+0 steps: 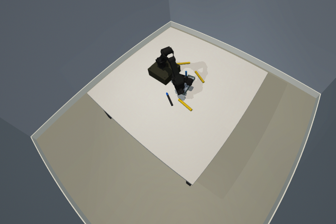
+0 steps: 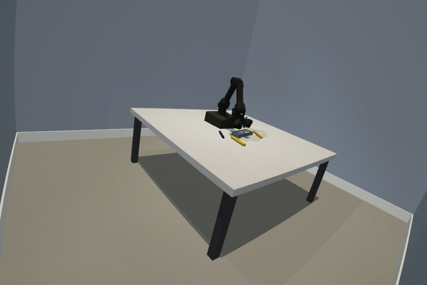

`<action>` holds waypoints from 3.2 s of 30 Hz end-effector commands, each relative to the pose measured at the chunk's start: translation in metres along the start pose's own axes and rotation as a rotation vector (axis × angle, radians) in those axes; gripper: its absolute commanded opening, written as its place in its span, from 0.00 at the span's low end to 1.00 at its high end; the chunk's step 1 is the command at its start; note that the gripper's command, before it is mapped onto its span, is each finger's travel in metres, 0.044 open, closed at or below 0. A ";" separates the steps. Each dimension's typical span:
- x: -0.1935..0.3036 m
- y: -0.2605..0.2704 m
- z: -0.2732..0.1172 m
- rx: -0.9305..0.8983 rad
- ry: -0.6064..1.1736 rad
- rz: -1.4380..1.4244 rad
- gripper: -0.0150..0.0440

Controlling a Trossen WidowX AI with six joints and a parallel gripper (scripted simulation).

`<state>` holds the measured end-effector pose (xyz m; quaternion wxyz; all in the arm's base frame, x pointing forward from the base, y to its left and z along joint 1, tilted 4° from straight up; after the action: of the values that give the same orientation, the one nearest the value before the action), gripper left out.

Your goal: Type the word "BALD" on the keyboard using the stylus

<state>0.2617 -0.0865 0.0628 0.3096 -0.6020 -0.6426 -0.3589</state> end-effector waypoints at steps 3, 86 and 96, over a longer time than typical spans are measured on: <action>-0.002 -0.001 0.001 0.003 -0.002 -0.005 0.39; 0.037 0.040 0.043 0.001 0.005 -0.008 0.30; 0.034 0.041 0.045 0.001 0.005 -0.008 0.39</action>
<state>0.3008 -0.0294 0.0712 0.3083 -0.5965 -0.6471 -0.3612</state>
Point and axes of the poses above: the point midway between the two fingers, 35 mm back from their tips, its own z axis out along the fingers, its own y axis across the jaws, x = y × z, the point moved 6 cm from there along -z, back along the fingers, and after that the axes turned 1 degree about -z, right-handed, at the moved point
